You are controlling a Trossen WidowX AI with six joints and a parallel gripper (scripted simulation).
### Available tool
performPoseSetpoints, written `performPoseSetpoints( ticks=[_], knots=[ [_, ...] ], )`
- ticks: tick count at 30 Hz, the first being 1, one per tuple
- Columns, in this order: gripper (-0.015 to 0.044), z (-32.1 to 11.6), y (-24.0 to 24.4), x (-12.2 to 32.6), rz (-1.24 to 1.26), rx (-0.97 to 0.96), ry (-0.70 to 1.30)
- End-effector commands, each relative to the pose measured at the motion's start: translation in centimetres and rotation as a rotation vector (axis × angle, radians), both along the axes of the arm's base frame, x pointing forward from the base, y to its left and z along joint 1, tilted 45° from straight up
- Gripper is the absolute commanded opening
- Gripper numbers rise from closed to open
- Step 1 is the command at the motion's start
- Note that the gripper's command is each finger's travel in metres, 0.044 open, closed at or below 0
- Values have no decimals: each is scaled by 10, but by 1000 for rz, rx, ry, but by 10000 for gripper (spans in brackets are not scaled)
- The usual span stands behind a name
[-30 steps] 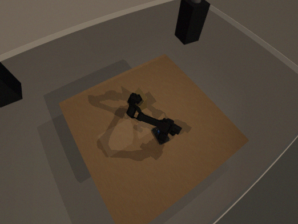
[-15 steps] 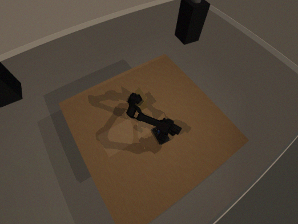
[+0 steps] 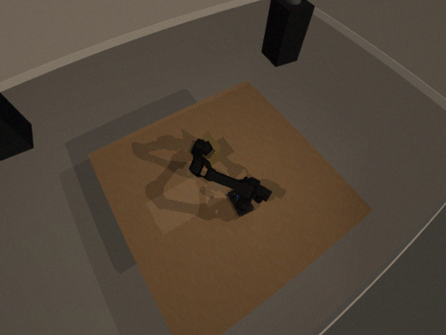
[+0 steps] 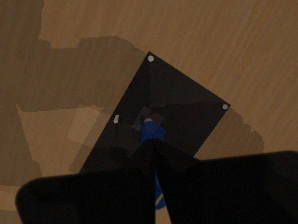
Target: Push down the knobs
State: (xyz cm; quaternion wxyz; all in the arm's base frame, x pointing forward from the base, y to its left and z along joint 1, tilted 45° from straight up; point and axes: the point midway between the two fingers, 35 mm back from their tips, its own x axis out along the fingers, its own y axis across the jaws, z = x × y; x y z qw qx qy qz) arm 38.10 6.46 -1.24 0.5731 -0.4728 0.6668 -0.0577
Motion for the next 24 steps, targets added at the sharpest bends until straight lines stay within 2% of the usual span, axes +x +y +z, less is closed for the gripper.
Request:
performPoseSetpoints(
  ticks=[1,24],
  knots=[
    [0,-1,-2,0,2,-4,2],
    [0,-3,-4,1,2,-4,2]
  ],
)
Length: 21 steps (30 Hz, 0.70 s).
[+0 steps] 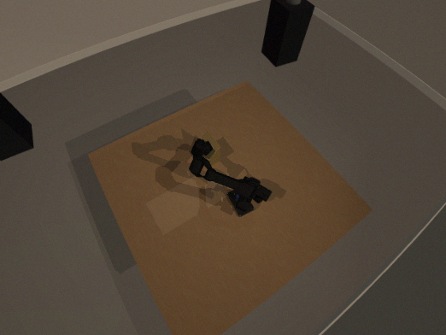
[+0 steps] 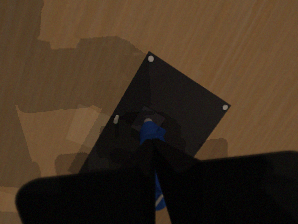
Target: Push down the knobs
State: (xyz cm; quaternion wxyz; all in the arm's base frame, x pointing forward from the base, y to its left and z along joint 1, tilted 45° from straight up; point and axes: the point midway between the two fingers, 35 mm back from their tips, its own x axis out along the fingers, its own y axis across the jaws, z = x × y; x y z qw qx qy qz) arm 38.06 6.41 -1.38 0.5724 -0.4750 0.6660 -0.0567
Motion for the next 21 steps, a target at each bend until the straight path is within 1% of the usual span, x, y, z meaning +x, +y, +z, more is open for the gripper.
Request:
performPoseSetpoints(
  ticks=[1,21],
  knots=[
    [0,-2,-4,1,-3,-2,1],
    [0,-4,-6,1,-3,-2,1]
  ],
)
